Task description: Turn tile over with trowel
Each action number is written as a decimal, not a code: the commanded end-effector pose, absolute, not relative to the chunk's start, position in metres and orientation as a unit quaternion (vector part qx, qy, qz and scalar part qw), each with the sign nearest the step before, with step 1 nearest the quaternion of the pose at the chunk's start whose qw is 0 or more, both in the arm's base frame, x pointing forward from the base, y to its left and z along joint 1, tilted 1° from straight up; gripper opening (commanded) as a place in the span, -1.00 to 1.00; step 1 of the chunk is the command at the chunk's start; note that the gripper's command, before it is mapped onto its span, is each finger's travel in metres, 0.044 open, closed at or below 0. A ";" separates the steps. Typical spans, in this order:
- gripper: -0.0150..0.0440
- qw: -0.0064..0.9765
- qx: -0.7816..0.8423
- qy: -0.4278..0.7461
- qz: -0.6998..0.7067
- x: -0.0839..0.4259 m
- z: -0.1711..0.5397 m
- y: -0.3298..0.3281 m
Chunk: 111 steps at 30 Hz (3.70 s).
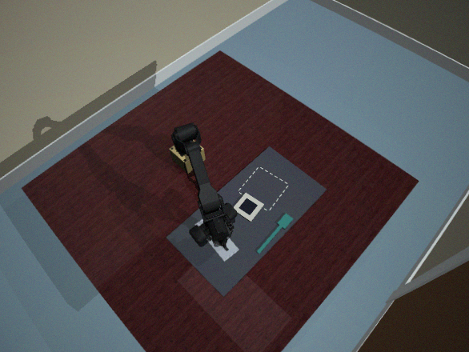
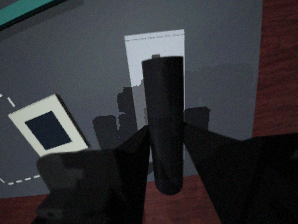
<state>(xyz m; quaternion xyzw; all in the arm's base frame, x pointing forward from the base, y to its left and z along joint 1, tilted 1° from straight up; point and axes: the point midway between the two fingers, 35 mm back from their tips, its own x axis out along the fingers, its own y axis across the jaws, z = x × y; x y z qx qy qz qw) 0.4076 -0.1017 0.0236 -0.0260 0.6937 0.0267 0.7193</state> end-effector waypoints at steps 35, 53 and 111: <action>-0.05 0.678 -0.241 0.653 0.234 0.408 0.023 -0.102; -0.05 0.589 -0.414 0.567 0.400 0.408 0.023 -0.102; 0.42 0.583 -0.423 0.561 0.409 0.407 0.045 -0.102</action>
